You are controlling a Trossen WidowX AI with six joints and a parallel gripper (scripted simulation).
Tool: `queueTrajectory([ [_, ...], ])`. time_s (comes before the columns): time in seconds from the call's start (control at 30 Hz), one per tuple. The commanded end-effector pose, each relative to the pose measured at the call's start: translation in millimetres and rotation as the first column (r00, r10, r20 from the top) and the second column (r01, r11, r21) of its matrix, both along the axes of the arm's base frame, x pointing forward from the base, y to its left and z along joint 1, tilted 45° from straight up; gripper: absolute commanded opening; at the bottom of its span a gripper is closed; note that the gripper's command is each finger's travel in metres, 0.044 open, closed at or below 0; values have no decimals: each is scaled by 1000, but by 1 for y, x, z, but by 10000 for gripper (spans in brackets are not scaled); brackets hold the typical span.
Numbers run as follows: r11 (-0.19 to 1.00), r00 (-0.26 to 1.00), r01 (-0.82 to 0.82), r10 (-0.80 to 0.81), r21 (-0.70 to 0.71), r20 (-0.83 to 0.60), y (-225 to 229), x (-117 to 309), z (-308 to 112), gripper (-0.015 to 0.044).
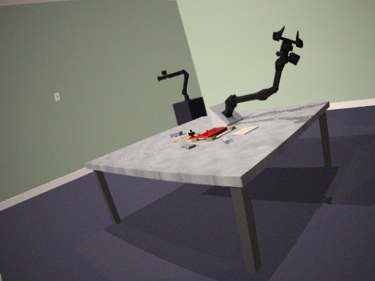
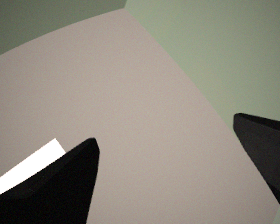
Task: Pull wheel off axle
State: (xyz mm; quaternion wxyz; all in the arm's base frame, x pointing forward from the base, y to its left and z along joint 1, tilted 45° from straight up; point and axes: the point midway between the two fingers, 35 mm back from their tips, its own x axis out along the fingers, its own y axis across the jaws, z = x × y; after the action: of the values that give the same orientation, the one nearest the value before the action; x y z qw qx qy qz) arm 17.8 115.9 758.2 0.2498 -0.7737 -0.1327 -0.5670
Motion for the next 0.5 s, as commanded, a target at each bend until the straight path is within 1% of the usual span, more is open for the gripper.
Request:
queueTrajectory([
  [0.0, 1000, 1000, -2, 2, 3, -1, -1, 0, 0, 374],
  [0.1, 998, 999, -35, 36, 45, -11, -15, 3, 1, 300],
  [0.3, 955, 981, -177, 190, 239, -34, -79, 22, -2, 300],
  [0.47, 857, 943, -294, 333, 423, -19, -140, 44, -11, 300],
])
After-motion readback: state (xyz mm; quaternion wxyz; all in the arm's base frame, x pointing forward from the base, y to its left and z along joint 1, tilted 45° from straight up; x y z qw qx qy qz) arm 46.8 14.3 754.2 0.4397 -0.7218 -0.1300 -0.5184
